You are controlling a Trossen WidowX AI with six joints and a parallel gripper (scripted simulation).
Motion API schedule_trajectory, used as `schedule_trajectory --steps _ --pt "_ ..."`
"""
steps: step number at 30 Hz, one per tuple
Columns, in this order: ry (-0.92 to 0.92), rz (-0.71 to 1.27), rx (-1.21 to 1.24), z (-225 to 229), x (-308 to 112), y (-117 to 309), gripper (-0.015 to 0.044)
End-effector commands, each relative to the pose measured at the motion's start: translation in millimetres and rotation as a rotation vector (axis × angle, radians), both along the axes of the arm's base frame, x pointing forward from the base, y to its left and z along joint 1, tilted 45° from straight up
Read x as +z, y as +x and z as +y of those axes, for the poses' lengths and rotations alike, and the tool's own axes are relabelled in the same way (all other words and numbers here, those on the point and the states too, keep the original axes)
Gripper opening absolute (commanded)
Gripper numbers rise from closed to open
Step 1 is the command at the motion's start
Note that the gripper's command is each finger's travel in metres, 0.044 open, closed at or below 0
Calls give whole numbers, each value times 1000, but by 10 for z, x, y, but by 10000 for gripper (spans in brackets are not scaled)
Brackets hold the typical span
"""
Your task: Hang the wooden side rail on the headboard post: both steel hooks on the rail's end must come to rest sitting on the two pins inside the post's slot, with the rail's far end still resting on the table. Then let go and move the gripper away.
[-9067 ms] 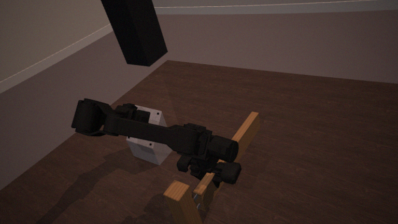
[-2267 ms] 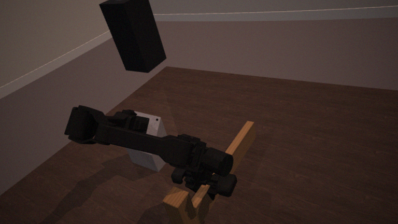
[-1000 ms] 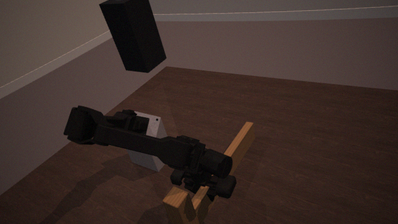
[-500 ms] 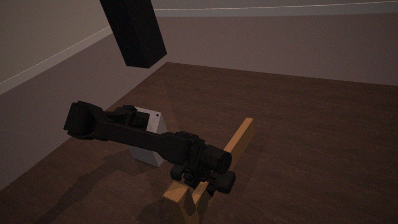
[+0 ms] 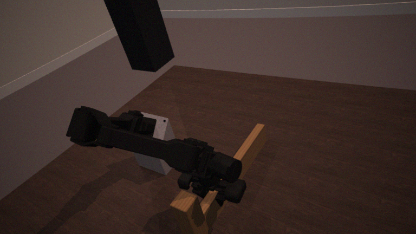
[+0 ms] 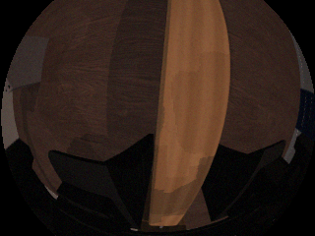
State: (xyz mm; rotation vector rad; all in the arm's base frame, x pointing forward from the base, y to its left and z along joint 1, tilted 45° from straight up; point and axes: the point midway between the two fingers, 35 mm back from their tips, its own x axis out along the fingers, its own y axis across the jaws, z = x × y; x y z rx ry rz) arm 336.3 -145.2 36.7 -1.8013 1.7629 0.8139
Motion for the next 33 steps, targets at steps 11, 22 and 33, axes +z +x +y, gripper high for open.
schedule_trajectory --steps 11,22,33 --pt "-1 -3 12 6 45 44 0" --pt "-1 -3 12 -2 51 36 0" --pt "-1 -3 12 -15 38 36 0"
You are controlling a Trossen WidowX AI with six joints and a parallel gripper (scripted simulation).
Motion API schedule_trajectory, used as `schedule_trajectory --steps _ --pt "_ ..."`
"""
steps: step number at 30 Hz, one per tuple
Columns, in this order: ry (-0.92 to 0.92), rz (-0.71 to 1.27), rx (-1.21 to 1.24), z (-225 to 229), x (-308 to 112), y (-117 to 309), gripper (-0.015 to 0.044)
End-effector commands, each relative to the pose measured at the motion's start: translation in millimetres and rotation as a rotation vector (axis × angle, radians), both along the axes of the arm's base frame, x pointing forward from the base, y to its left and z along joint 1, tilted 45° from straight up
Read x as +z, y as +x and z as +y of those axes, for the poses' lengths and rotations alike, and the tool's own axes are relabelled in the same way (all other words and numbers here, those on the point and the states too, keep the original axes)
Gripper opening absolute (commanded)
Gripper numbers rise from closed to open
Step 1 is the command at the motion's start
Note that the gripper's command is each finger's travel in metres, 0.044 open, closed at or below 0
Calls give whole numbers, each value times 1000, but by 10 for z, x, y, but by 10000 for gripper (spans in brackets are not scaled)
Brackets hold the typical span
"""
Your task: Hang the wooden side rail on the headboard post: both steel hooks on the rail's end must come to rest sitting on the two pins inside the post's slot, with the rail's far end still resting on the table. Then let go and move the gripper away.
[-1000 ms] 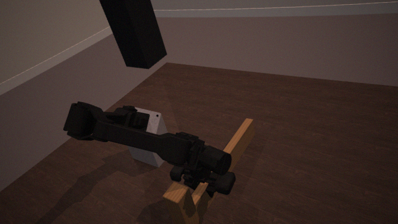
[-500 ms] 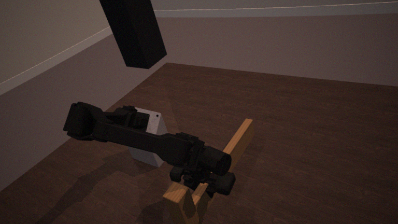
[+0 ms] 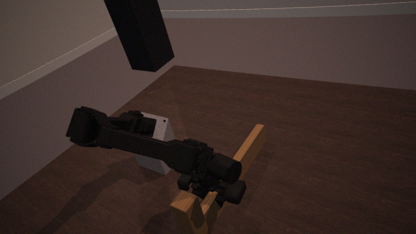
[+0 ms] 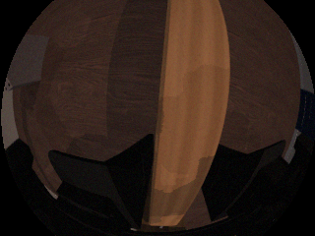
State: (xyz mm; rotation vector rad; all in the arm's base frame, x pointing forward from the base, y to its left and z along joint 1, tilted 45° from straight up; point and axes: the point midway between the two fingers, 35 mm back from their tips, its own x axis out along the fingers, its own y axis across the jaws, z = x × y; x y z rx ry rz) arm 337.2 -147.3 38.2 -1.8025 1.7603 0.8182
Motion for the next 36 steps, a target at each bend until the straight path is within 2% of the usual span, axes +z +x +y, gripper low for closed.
schedule_trajectory --steps 1,36 --pt "-3 -4 10 6 22 26 0" --pt "-4 -4 10 -36 -19 26 0"
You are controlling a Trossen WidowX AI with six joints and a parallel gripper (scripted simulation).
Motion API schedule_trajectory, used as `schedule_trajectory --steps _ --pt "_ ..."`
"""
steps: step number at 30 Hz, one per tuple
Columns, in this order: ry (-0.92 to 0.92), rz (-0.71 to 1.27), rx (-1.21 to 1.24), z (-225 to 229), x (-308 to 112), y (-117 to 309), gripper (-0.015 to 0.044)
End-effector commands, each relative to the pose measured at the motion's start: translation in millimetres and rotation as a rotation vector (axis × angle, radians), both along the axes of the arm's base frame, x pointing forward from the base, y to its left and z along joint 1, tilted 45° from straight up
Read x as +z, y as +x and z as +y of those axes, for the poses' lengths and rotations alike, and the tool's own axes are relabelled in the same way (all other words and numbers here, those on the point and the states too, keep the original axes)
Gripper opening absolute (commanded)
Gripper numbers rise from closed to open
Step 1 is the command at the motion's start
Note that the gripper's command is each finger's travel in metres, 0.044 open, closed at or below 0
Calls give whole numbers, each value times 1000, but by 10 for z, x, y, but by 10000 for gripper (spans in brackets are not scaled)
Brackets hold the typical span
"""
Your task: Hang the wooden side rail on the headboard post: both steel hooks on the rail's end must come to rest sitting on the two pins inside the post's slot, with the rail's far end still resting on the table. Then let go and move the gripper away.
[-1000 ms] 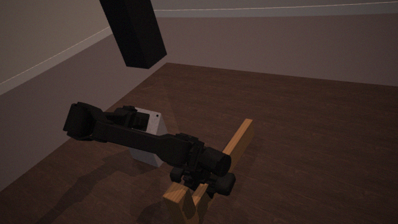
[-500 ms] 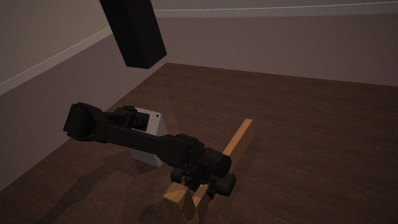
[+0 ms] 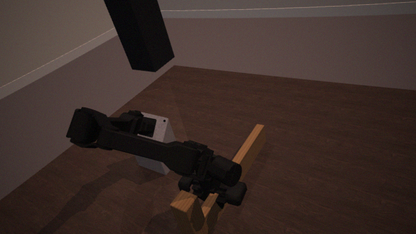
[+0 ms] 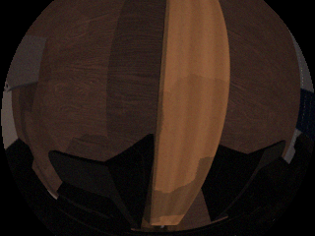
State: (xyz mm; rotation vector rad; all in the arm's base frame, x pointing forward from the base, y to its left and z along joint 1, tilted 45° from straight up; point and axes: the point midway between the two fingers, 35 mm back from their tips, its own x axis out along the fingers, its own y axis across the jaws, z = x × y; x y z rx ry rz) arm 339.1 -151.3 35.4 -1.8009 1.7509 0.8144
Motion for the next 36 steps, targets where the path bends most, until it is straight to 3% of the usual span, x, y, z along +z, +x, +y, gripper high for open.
schedule_trajectory --steps 1,34,36 --pt "-9 4 9 3 9 7 0" --pt "-9 4 9 -35 -29 6 0" --pt "-2 -1 3 -29 -32 5 53"
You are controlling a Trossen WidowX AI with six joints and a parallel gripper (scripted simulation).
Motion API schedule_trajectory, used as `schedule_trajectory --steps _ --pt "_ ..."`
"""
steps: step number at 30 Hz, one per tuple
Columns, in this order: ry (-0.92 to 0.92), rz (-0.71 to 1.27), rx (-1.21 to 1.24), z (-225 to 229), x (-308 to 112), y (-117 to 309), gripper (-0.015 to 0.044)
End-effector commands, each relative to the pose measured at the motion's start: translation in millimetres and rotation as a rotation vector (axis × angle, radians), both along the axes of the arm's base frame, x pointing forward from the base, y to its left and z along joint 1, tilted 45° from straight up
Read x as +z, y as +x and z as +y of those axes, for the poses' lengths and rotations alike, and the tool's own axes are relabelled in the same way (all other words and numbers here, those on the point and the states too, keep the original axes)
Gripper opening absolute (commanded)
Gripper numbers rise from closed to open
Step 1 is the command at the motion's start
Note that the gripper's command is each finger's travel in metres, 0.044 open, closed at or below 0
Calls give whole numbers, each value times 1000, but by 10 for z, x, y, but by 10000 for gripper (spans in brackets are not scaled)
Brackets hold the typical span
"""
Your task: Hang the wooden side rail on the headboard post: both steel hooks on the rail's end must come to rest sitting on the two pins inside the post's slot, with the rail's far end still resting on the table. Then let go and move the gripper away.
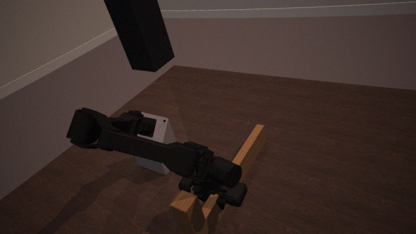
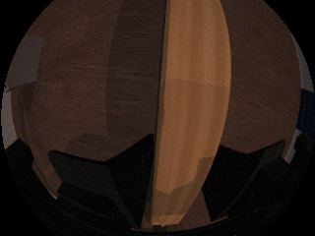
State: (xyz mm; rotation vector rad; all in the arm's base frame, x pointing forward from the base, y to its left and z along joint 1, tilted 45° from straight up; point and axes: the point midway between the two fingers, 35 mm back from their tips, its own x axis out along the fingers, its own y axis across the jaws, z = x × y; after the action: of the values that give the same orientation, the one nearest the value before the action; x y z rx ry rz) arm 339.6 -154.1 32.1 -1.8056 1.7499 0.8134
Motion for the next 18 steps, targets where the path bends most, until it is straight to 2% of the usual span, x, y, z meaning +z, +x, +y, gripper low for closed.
schedule_trajectory --steps 1,10,14,15,18 --pt "0 0 0 0 1 0 79" --pt "0 0 0 0 1 0 315" --pt "-2 2 3 147 142 8 420" --pt "-3 3 4 215 209 6 440" --pt "-5 4 6 285 280 2 440"
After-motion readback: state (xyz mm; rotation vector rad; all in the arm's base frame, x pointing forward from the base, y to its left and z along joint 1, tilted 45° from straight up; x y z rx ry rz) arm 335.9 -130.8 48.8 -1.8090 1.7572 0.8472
